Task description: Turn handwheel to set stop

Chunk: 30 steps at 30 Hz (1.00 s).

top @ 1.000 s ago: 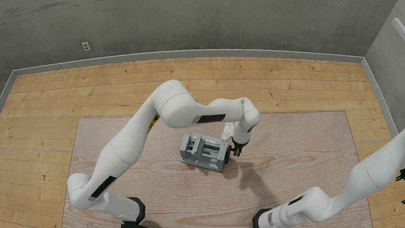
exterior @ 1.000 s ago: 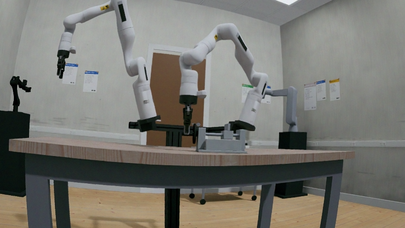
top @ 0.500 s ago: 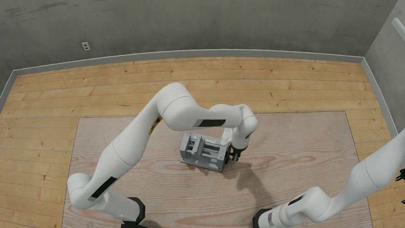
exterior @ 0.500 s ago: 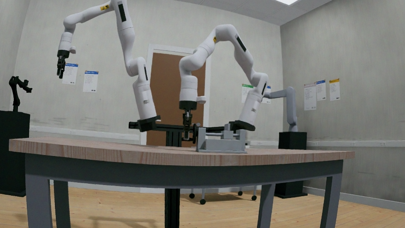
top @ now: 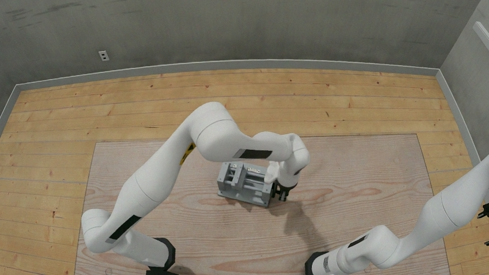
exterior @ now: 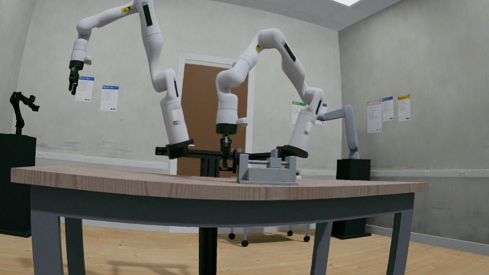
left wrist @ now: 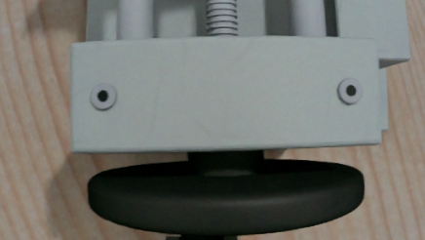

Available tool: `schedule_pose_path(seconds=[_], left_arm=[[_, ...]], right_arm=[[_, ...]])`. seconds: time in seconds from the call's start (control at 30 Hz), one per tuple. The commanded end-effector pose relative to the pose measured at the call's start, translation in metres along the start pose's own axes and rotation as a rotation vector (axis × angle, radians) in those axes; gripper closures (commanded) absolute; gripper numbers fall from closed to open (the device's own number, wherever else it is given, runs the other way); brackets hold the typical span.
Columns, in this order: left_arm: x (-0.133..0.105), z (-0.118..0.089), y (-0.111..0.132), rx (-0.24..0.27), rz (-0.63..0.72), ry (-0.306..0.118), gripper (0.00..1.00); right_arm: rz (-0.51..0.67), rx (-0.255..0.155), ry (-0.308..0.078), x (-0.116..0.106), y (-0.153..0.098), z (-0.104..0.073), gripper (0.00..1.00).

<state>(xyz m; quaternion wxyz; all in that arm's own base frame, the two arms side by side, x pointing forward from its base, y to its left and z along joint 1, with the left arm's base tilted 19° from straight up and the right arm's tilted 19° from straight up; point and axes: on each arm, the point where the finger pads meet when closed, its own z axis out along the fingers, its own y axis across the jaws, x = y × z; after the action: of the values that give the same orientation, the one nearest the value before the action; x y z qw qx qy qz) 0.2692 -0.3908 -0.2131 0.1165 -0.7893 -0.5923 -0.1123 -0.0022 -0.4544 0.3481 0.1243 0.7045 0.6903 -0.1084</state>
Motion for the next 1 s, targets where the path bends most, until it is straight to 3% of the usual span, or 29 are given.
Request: schedule_pose_path(seconds=[0.0, 0.43, 0.97], left_arm=[[0.000, -0.007, -0.008, 0.001, -0.007, 0.000, 0.842], [0.002, -0.032, -0.022, 0.004, -0.006, 0.006, 0.842], [-0.001, -0.057, -0.007, 0.000, -0.008, 0.001, 0.842]], right_arm=[[-0.012, 0.004, 0.005, 0.001, -0.001, -0.001, 0.002], [-0.012, 0.004, 0.005, 0.001, -0.001, -0.001, 0.002], [-0.012, 0.004, 0.005, 0.001, -0.001, -0.001, 0.002]])
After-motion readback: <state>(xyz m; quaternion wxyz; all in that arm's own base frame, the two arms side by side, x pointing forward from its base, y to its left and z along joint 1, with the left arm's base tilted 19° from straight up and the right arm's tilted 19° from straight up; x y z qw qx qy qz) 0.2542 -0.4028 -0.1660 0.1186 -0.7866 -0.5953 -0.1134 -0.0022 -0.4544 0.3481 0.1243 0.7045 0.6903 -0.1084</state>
